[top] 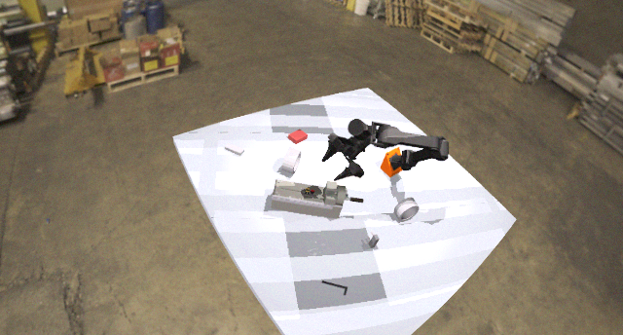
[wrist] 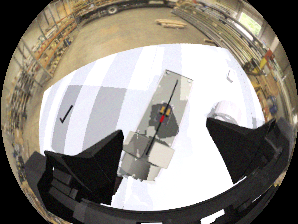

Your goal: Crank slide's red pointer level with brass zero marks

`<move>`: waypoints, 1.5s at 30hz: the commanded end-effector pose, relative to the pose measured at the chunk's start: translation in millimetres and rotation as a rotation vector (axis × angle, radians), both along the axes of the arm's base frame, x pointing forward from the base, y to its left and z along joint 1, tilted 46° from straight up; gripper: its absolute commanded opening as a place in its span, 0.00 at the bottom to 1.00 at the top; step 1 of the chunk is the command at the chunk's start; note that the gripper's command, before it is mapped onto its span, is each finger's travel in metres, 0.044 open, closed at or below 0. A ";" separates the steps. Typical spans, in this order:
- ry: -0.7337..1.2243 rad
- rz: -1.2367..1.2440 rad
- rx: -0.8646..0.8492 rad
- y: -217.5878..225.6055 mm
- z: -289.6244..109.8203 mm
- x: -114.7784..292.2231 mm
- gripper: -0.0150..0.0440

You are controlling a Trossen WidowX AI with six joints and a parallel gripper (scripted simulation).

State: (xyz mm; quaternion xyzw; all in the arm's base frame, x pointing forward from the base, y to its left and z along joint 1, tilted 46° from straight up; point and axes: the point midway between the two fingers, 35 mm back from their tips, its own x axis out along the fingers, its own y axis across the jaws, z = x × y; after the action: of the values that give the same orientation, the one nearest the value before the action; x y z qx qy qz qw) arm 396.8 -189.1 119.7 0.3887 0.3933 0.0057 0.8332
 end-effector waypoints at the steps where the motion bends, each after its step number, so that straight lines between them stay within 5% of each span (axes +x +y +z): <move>1: 0.084 -0.085 0.025 20.0 18.5 -4.7 1.00; 16: 0.282 -0.447 0.083 82.9 78.7 -45.3 1.00; 45: 0.281 -0.446 0.085 130.9 31.7 -35.5 1.00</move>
State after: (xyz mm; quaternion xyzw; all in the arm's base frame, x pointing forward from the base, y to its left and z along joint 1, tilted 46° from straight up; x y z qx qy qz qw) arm 361.4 -62.0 157.1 0.4973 0.4075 -0.2134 0.7356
